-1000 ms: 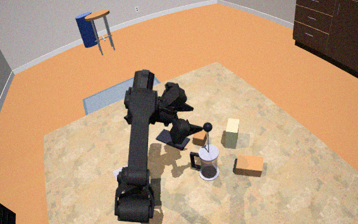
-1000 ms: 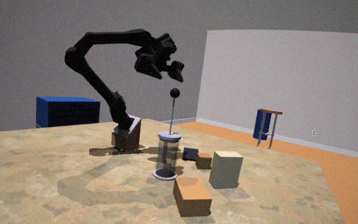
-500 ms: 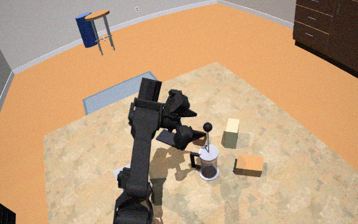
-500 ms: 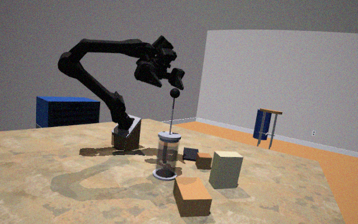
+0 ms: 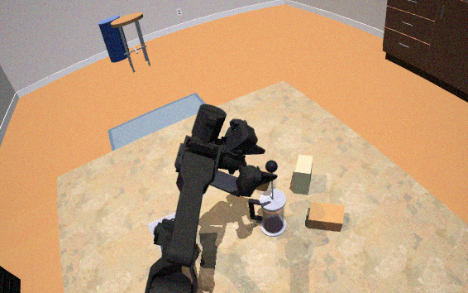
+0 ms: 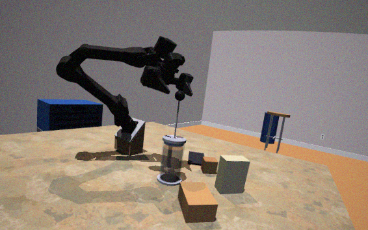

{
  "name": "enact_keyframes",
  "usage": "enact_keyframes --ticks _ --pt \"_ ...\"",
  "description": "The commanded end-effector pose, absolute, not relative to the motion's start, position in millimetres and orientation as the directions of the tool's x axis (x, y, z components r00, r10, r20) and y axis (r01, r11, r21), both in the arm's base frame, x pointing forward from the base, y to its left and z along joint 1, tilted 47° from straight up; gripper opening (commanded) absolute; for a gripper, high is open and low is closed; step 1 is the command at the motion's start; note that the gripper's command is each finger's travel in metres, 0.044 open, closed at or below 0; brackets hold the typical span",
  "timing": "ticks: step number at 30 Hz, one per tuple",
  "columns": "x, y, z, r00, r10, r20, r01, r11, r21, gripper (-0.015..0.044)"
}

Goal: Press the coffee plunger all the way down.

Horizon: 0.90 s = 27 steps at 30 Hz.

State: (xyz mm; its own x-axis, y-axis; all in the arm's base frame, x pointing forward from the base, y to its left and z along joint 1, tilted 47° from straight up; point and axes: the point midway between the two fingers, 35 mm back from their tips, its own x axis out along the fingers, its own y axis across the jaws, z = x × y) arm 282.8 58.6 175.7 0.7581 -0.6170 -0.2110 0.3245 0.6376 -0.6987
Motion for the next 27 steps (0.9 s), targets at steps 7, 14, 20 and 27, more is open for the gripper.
enact_keyframes --ticks 7,14,20,27 --pt "288.1 50.8 177.3 0.762 -0.615 -0.201 0.327 0.634 -0.701 0.0387" --pt "288.1 50.8 177.3 0.762 -0.615 -0.201 0.327 0.634 -0.701 0.0204" --pt "288.1 50.8 177.3 0.762 -0.615 -0.201 0.327 0.634 -0.701 0.0128" --pt "288.1 50.6 177.1 0.762 -0.615 -0.201 0.327 0.634 -0.701 0.0128"
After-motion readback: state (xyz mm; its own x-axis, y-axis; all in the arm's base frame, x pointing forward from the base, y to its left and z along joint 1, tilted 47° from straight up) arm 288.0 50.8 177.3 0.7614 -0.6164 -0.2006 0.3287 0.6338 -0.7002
